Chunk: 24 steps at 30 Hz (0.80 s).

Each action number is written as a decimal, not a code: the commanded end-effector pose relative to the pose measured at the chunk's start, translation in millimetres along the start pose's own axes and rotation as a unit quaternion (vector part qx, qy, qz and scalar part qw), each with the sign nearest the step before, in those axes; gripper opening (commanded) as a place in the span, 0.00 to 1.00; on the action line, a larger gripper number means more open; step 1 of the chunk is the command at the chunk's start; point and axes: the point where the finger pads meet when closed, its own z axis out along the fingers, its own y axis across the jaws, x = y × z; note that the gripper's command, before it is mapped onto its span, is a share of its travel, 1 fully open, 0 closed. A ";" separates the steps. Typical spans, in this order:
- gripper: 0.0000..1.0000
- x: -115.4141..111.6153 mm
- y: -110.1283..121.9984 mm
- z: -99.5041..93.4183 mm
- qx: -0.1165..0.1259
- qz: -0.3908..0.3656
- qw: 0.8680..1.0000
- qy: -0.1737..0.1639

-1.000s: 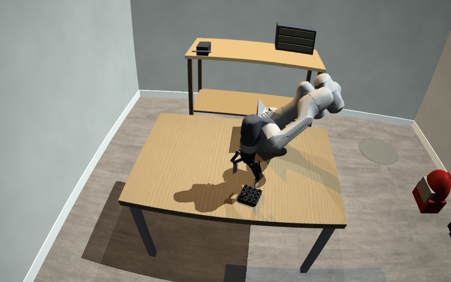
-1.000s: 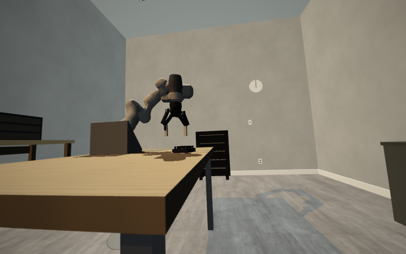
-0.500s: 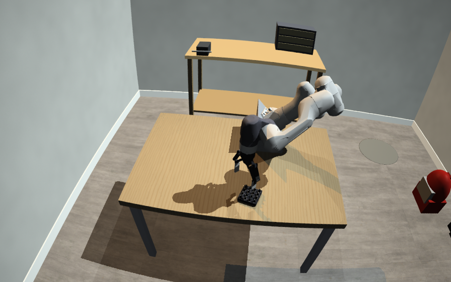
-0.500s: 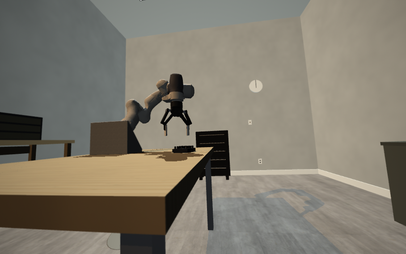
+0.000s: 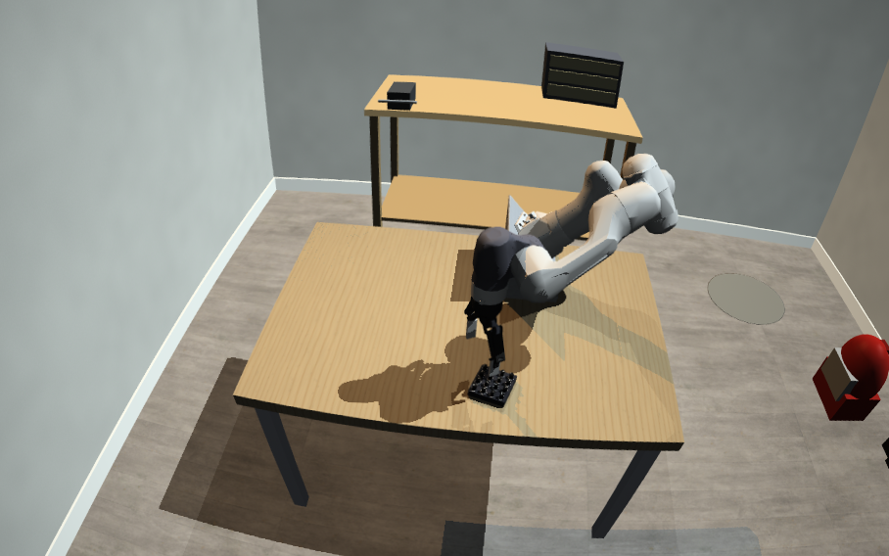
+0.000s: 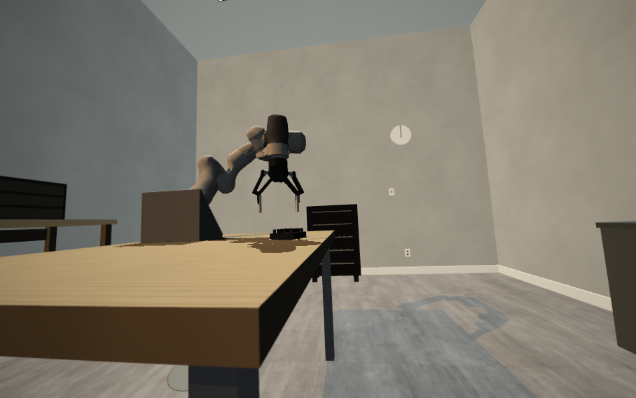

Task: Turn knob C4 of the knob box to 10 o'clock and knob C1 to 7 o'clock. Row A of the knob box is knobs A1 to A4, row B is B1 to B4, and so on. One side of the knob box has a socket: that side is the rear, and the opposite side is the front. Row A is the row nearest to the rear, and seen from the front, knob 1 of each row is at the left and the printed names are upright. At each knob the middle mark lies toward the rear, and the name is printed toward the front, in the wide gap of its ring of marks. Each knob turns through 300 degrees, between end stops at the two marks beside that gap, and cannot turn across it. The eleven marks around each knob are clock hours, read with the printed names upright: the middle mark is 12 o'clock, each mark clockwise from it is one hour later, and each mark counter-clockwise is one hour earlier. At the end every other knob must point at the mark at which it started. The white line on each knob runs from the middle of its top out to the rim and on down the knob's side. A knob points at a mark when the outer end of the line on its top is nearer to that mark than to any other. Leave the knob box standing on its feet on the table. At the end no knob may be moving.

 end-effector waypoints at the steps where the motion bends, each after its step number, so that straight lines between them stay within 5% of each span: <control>1: 1.00 0.6 2.4 0.7 0.001 0.078 0.997 0.005; 24: 1.00 -6.5 11.0 -2.2 0.001 0.241 0.971 0.002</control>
